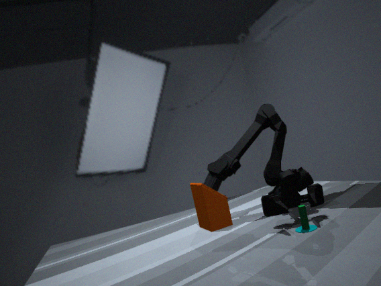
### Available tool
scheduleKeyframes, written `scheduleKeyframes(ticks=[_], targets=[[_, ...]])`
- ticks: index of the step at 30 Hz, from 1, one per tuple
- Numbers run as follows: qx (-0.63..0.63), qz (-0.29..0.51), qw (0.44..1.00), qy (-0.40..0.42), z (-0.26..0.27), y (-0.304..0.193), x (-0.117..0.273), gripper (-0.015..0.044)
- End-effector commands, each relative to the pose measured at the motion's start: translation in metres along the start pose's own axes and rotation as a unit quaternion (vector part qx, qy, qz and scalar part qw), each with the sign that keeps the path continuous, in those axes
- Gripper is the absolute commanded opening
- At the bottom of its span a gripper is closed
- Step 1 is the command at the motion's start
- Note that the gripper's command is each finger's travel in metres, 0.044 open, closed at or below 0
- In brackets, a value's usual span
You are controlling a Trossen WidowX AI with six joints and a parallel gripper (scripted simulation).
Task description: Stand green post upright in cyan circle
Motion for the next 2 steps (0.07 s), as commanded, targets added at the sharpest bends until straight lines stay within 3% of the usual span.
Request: scheduleKeyframes(ticks=[1,2], targets=[[-0.004,-0.002,1.000,0.001,0.0031,0.0168,0.0009,0.0400],[-0.005,-0.002,1.000,0.001,0.0036,0.0216,0.0012,0.0400]])
Point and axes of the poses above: the point midway between the two fingers, 35 mm back from their tips, its own x axis back along the fingers, its own z axis across the jaws, y = z × x, the point moved 7 cm from there along x, back along the fingers, and after that the axes turned 1 degree about -x, right-handed, at the moved point
